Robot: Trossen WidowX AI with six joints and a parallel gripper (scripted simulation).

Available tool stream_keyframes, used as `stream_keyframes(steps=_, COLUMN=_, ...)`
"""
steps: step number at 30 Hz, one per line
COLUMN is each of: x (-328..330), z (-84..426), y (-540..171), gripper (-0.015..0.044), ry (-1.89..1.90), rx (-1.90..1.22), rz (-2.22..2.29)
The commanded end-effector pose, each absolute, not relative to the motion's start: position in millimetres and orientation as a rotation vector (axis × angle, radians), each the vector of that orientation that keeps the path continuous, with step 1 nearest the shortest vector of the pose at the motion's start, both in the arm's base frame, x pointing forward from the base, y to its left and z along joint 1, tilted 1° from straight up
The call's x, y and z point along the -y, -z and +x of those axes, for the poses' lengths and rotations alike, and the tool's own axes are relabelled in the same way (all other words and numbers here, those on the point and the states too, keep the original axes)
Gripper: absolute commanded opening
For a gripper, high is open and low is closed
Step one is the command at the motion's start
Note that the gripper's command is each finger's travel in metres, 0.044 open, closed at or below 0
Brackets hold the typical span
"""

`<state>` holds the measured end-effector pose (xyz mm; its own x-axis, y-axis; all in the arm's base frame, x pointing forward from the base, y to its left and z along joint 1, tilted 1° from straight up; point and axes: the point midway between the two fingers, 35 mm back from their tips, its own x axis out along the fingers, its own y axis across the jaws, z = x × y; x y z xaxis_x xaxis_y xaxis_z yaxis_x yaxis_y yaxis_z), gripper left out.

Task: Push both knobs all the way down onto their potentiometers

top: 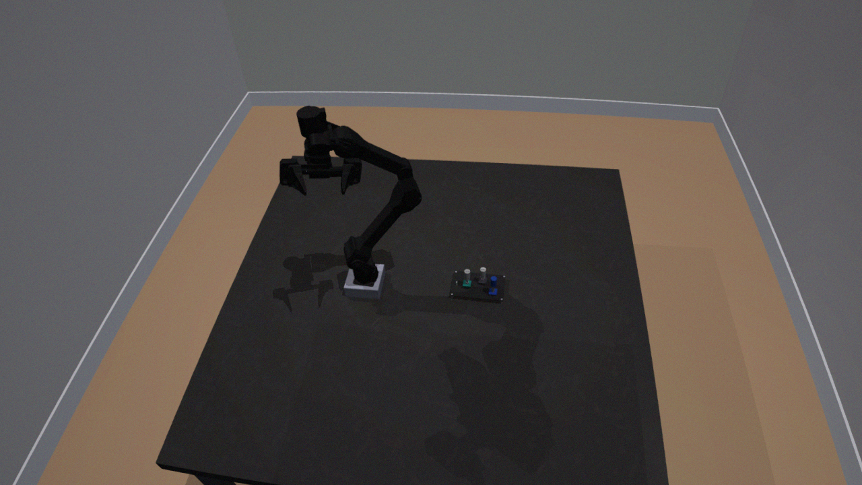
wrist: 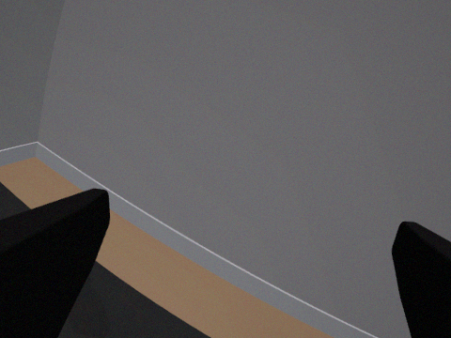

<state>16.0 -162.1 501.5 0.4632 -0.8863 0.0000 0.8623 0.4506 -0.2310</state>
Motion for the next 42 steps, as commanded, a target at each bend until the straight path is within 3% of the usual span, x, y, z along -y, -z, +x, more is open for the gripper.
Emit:
stream_keyframes(steps=1, x=162, z=16, y=-501, gripper=0.0374, ry=1.082, rx=-0.126, rz=-0.209)
stream_keyframes(steps=15, x=196, z=23, y=-482, gripper=0.0006, ry=0.931, rx=-0.069, rz=-0.051)
stream_keyframes(steps=42, x=255, z=118, y=-394, gripper=0.0000, ry=0.596, rx=-0.245, rz=0.322)
